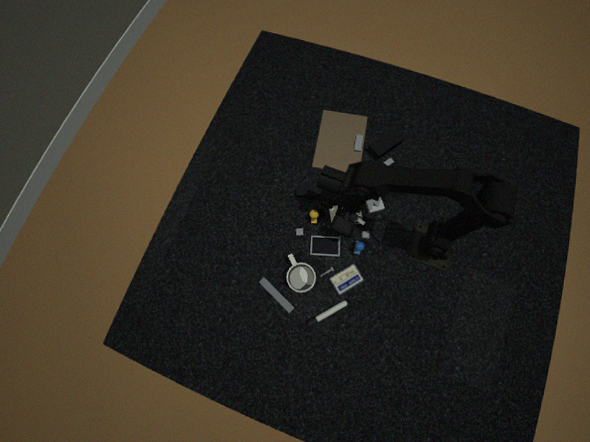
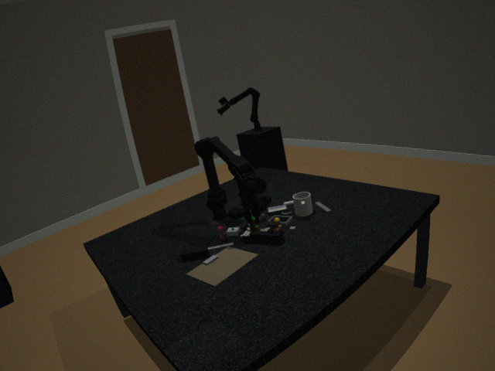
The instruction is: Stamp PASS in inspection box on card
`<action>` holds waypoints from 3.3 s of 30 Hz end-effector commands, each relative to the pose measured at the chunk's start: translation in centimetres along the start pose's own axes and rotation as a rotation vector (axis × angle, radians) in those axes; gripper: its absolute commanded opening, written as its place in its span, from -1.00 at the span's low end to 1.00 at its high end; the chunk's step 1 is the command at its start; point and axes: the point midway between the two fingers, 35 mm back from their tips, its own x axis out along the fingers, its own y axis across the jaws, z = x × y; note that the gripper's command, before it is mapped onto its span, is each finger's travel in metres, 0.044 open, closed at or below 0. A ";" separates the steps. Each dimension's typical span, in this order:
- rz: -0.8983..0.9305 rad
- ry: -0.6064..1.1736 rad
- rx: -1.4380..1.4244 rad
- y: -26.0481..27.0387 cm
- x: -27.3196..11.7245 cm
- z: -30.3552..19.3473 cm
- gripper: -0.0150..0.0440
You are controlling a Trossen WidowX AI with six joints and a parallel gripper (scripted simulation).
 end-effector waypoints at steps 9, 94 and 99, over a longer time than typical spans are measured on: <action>0.003 0.004 -0.004 0.0 0.5 -0.2 -0.49; 0.003 0.004 -0.004 0.0 1.2 -0.2 -0.49; 0.003 0.004 -0.004 0.0 1.2 -0.2 -0.49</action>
